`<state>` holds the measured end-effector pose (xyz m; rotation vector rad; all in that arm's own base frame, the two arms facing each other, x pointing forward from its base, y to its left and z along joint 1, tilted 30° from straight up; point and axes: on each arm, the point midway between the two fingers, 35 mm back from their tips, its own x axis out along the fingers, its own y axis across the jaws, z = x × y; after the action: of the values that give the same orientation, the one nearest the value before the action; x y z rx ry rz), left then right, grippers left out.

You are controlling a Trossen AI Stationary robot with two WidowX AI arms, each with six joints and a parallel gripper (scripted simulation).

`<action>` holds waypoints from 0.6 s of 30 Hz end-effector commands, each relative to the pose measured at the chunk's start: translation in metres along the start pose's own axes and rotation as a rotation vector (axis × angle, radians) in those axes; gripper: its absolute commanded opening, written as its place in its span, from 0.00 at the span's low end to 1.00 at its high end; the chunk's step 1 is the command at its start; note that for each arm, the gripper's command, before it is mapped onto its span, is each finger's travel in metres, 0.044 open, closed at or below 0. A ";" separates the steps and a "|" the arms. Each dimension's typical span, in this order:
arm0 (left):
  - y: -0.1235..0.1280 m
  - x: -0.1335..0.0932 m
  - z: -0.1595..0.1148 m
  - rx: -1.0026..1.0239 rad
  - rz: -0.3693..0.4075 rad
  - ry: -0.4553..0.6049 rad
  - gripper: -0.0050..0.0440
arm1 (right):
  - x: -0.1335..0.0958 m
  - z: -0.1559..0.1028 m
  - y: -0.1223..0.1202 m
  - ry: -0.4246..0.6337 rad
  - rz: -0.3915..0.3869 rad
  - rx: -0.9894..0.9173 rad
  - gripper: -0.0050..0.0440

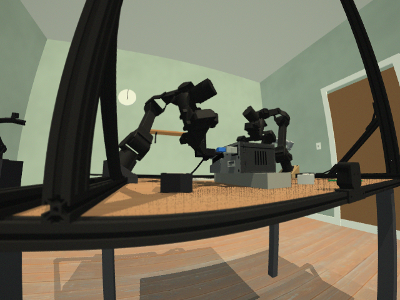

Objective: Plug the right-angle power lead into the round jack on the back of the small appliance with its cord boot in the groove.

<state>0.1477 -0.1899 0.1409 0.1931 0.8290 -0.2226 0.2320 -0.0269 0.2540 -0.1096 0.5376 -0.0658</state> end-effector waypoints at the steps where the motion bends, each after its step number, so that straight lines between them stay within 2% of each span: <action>1: 0.000 0.001 -0.001 0.003 -0.004 0.005 0.10 | 0.000 0.000 0.000 0.003 -0.001 -0.004 0.92; 18: -0.001 0.001 -0.002 0.003 -0.014 0.004 0.10 | 0.000 0.000 0.000 0.003 -0.001 -0.004 0.92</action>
<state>0.1476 -0.1903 0.1401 0.1930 0.8302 -0.2266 0.2320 -0.0269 0.2540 -0.1097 0.5377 -0.0658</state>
